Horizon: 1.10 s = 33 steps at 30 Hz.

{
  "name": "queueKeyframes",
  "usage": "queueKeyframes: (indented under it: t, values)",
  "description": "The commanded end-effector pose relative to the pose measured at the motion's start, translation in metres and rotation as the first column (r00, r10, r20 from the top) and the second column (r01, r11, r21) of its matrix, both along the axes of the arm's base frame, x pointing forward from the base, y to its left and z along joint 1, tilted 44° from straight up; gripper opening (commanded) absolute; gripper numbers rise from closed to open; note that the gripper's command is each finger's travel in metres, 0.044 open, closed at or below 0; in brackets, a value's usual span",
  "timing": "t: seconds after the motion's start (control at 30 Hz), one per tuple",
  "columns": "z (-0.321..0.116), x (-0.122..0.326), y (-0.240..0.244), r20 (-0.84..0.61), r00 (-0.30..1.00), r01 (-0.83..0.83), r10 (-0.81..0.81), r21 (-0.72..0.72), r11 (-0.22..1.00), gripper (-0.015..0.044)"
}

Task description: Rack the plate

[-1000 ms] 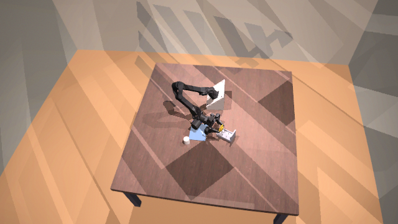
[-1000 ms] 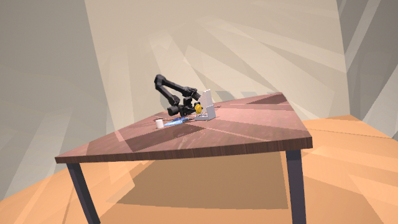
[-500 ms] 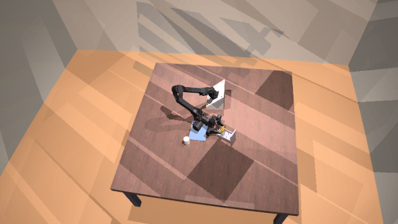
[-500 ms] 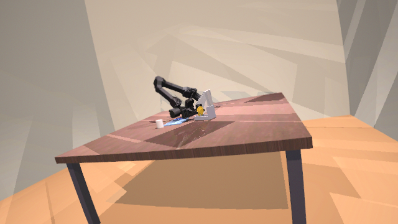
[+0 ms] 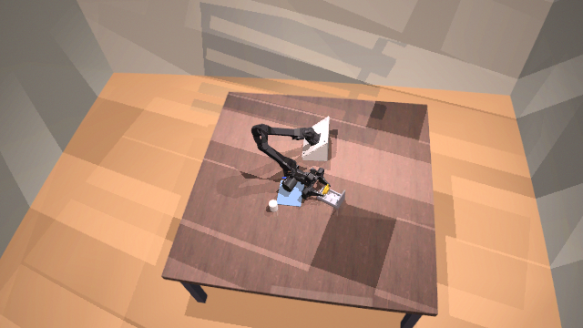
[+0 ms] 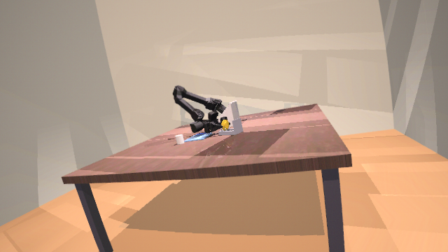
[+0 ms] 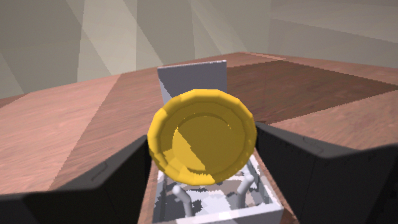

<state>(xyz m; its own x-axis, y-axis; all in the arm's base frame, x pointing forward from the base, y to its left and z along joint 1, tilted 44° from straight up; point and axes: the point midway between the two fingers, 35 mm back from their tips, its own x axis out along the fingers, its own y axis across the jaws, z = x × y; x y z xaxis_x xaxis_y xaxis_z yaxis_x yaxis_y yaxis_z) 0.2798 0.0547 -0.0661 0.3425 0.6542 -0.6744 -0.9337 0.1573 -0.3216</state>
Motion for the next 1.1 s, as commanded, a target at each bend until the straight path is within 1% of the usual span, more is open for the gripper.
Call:
queueKeyframes:
  t: [0.0,0.23,0.27,0.57,0.63,0.9,1.07]
  values:
    - [0.0,0.0,0.0,0.0,1.0,0.0,0.0,0.0,1.0,0.021]
    - [0.0,0.0,0.0,0.0,1.0,0.0,0.0,0.0,1.0,0.0394]
    - [0.0,0.0,0.0,0.0,1.0,0.0,0.0,0.0,1.0,0.04]
    - [0.001,0.0,0.001,0.0,1.0,-0.001,0.001,-0.001,1.0,0.04]
    - [0.013,0.001,0.011,-0.002,1.0,-0.004,0.004,-0.006,1.0,0.04]
    - [0.081,-0.007,0.074,0.004,1.0,-0.013,0.013,0.002,1.0,0.04]
    - [0.087,-0.005,0.079,0.005,1.0,-0.013,0.013,0.006,1.0,0.04]
